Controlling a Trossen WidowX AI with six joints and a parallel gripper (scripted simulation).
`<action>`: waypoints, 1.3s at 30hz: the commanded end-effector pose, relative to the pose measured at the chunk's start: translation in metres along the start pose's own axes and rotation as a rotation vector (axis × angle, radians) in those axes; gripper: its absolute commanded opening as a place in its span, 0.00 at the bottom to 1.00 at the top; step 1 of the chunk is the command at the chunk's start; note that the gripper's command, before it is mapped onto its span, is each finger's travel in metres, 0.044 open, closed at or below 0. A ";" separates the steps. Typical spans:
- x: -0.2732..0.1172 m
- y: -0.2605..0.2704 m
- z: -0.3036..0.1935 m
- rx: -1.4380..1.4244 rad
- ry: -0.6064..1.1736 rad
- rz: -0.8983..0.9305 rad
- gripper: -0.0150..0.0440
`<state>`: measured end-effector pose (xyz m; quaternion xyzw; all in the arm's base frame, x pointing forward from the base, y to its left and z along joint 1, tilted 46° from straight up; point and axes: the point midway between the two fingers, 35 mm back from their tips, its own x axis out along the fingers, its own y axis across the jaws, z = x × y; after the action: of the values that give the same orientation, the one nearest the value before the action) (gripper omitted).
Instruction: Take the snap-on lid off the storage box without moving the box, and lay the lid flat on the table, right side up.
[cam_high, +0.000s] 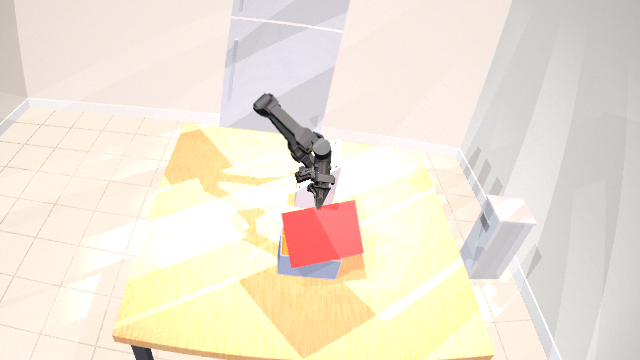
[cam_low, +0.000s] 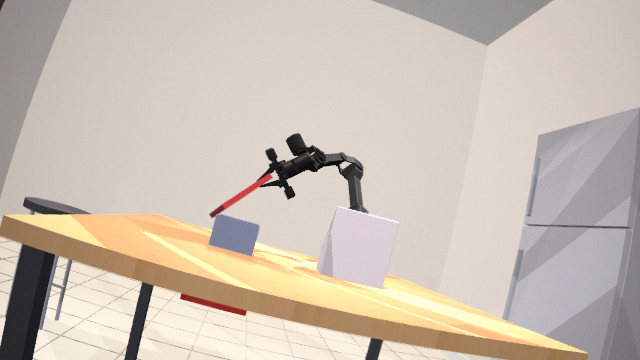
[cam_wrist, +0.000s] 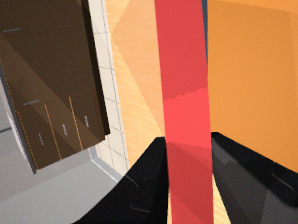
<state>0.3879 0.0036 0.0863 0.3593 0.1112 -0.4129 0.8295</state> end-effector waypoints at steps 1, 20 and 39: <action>-0.005 0.007 0.002 0.014 0.000 0.016 0.25; -0.003 -0.002 0.032 0.013 -0.001 0.015 0.25; -0.005 -0.005 0.070 0.012 -0.002 0.015 0.25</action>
<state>0.3761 -0.0359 0.1280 0.3662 0.1103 -0.4045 0.8307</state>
